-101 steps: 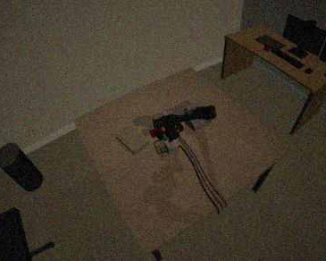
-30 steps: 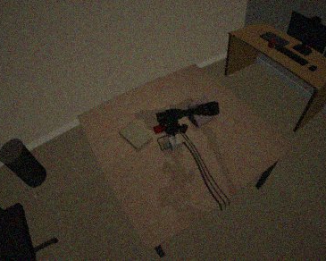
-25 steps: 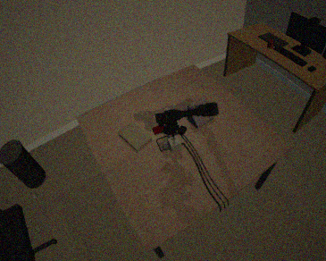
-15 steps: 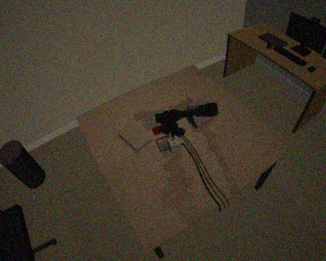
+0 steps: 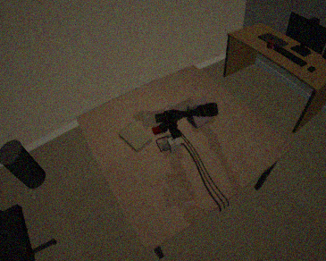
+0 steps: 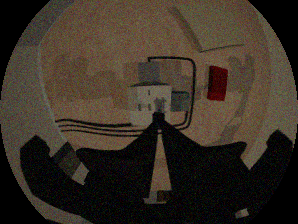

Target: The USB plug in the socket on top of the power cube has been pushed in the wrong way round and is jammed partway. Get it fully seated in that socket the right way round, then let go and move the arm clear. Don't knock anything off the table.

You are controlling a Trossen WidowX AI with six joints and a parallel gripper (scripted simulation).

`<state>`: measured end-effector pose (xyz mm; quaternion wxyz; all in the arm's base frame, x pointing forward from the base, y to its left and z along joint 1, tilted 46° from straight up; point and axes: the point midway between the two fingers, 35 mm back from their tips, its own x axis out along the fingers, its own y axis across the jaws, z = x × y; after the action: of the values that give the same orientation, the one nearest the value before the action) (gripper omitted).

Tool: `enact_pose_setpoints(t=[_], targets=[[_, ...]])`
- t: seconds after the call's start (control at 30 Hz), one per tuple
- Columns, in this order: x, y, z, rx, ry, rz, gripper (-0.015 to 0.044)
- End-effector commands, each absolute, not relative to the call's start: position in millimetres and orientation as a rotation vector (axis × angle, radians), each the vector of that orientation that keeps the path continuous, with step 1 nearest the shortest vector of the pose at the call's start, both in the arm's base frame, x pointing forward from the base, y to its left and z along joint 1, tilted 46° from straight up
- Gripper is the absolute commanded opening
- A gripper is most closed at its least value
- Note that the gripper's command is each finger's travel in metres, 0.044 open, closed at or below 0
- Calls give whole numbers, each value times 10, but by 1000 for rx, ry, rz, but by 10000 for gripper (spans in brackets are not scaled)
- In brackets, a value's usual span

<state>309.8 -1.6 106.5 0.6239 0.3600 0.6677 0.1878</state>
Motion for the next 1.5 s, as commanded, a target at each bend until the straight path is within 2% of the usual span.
enact_pose_setpoints(t=[0.0, 1.47], targets=[[3101, -15, 1063, 893, 1560, 366, 0], [3100, -15, 1063, 1740, 1732, -623, 0]])
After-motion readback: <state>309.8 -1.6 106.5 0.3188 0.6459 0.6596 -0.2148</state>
